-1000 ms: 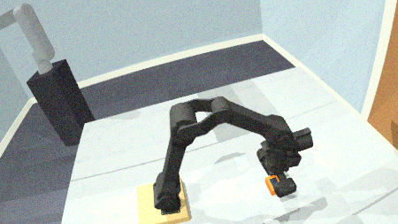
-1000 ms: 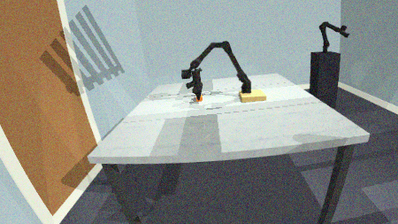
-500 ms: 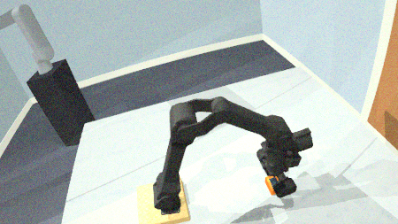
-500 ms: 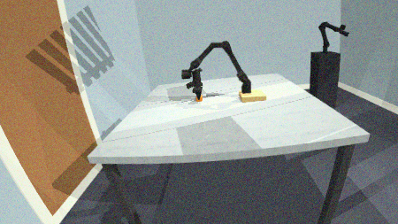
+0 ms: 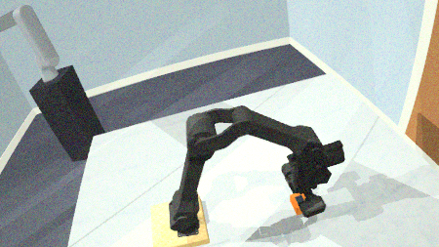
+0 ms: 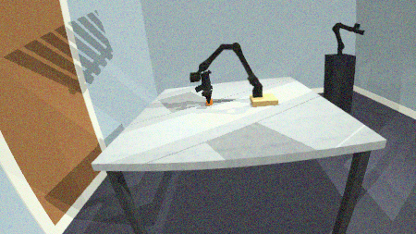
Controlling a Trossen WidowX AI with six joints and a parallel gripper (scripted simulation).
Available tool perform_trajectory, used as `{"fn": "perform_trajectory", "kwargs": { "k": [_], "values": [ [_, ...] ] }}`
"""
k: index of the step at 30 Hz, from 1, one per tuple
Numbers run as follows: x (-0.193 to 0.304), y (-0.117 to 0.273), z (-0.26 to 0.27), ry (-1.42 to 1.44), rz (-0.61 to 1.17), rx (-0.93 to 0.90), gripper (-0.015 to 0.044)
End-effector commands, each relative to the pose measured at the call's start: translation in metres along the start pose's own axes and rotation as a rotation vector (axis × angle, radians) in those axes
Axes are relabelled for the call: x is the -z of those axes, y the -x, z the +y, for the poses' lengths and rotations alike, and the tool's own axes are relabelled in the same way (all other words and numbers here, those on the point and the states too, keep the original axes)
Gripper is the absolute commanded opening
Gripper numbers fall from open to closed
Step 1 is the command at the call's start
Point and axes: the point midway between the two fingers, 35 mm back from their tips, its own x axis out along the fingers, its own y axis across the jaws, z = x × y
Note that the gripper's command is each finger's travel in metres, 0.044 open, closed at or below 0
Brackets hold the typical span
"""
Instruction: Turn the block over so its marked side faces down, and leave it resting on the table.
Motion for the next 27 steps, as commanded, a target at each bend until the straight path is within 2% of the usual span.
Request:
{"fn": "perform_trajectory", "kwargs": {
  "k": [1,7,27],
  "values": [
    [-0.0049,0.022,-0.0008,0.0,-0.027,0.004,0.0005],
    [-0.005,0.0227,-0.0008,0.0,-0.038,0.004,0.0],
    [-0.0067,0.014,-0.001,-0.002,-0.351,0.001,0.0]
  ]
}}
